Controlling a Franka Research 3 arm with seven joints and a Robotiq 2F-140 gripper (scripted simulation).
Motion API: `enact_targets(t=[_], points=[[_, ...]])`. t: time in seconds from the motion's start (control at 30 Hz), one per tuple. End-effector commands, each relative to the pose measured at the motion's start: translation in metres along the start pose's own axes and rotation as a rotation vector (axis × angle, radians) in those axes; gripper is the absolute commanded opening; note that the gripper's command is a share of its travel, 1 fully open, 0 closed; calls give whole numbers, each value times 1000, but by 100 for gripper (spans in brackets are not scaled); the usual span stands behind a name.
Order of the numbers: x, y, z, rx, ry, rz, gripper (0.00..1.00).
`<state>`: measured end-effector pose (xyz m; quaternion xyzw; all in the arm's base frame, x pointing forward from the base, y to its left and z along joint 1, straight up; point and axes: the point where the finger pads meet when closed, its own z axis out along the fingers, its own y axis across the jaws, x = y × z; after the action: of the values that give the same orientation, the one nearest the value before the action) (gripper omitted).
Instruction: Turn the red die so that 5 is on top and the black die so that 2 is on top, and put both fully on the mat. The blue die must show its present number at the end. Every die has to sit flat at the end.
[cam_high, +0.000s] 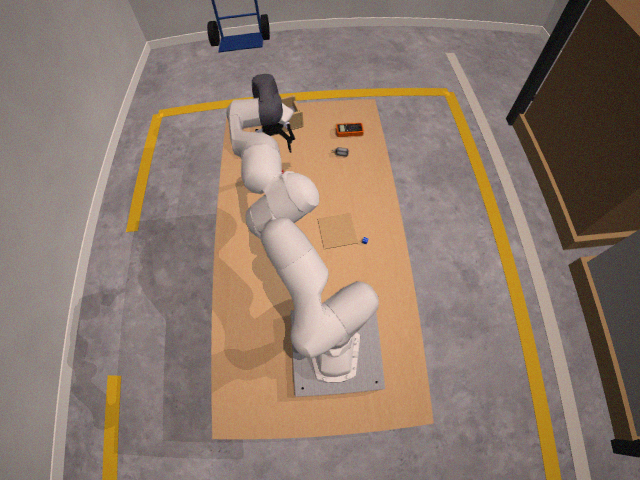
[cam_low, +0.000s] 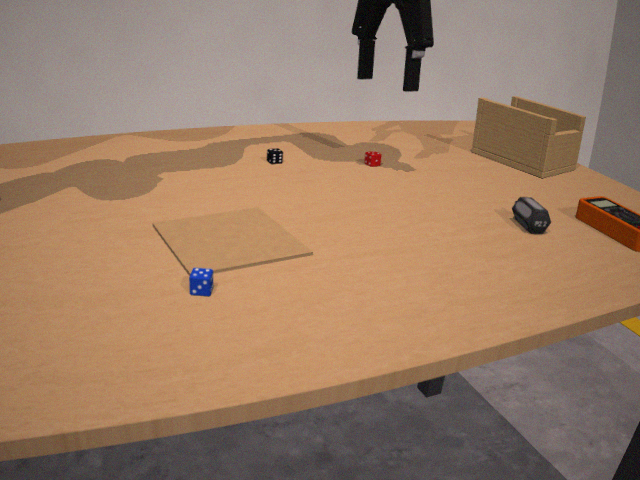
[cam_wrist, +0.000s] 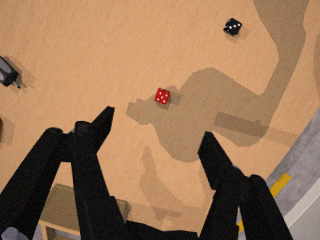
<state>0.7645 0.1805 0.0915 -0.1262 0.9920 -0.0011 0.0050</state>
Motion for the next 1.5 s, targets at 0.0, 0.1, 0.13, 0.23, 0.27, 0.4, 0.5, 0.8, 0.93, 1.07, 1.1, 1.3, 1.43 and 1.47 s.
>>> enact_targets(t=[0.0, 0.1, 0.13, 0.23, 0.27, 0.4, 0.5, 0.8, 0.93, 1.07, 1.1, 1.3, 1.43, 1.47], points=[[4, 1, 1, -5, 15, 22, 100], [4, 1, 1, -5, 15, 22, 100], [4, 1, 1, -5, 15, 19, 100], [4, 1, 3, -5, 16, -25, 100], [5, 0, 3, -5, 17, -55, 100], [6, -1, 8, -6, 21, -209, 100], [6, -2, 9, -7, 22, -263, 100], [8, -3, 12, -9, 25, -404, 100], [8, -4, 14, -10, 26, -459, 100], [9, -5, 15, -11, 27, -537, 100], [9, -5, 16, -11, 27, -554, 100], [10, -5, 18, -13, 28, -648, 100], [10, -6, 19, -14, 29, -715, 100], [10, -6, 20, -15, 29, -731, 100]])
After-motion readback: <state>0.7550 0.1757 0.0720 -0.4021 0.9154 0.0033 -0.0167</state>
